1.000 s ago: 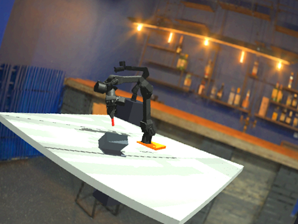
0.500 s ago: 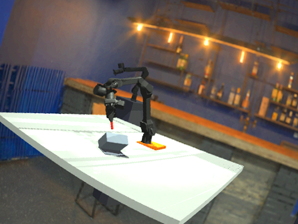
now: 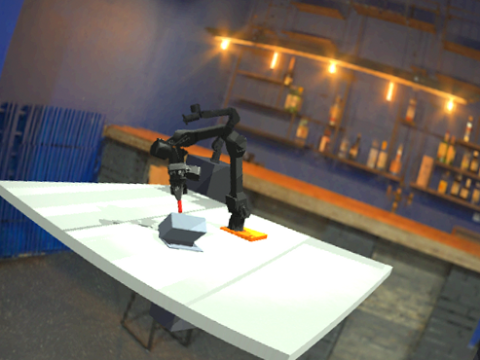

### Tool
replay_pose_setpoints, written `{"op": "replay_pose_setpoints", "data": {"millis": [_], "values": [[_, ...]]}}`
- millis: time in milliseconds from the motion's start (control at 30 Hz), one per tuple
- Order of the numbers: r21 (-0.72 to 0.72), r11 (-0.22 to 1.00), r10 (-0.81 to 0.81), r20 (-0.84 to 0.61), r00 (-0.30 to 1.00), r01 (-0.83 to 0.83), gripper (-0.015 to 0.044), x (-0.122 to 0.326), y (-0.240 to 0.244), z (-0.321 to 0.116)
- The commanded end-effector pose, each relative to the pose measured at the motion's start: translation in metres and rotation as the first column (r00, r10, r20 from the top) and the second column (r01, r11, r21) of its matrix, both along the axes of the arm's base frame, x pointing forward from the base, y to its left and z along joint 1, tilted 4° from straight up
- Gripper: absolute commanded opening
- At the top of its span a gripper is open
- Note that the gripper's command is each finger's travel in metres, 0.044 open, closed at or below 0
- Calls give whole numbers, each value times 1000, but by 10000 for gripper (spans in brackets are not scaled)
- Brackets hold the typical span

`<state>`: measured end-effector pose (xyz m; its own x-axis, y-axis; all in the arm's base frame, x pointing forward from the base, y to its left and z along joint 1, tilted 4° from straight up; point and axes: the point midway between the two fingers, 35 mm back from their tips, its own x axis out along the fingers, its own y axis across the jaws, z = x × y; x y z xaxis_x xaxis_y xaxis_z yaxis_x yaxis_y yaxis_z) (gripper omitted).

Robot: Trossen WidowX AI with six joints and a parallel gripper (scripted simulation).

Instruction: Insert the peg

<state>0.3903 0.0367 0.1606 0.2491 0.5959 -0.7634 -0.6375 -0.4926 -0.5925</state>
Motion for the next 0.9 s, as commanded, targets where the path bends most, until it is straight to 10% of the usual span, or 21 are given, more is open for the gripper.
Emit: {"op": "replay_pose_setpoints", "data": {"millis": [0,867], "values": [[6,1000,-1,-1,1000,1,0,0,2,-4],[8,1000,3,6,1000,-3,0,6,14,-18]]}}
